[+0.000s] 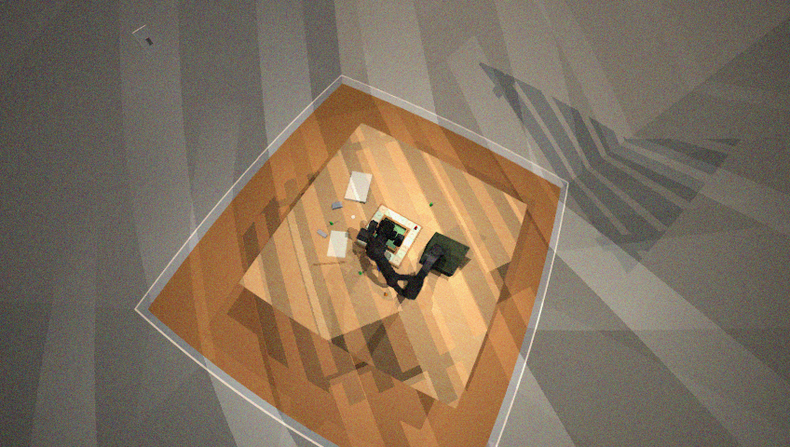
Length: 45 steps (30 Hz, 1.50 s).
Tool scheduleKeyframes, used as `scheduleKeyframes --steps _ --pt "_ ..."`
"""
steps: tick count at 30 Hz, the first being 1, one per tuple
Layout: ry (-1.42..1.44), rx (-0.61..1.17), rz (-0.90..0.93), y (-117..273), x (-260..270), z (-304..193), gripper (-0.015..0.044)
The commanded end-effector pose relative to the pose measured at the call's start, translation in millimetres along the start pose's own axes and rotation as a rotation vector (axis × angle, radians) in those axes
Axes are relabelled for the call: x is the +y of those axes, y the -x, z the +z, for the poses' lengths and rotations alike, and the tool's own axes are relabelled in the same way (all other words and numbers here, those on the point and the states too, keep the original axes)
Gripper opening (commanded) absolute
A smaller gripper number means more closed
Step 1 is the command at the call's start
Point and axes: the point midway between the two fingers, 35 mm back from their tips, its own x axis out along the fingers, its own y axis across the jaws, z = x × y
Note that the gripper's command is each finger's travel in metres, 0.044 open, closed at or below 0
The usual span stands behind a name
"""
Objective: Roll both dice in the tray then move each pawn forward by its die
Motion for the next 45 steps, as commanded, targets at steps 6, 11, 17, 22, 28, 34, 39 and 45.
scheduleKeyframes --steps 6,11,17,22,28,34,39,45 --pt "0.0 -0.001 -0.006 0 -2 0 0.0" --pt "0.0 -0.001 -0.006 0 -2 0 0.0" --pt "0.0 -0.001 -0.006 0 -2 0 0.0157" --pt "-0.002 -0.004 -0.009 13 -1 15 0.0289" --pt "0.0 0.009 -0.02 24 -2 30 0.044" --pt "0.03 0.58 -0.094 -12 -9 18 0.044" --pt "-0.008 0.841 -0.01 -17 -3 19 0.044" --pt "0.031 0.754 -0.035 -12 -6 13 0.0387"
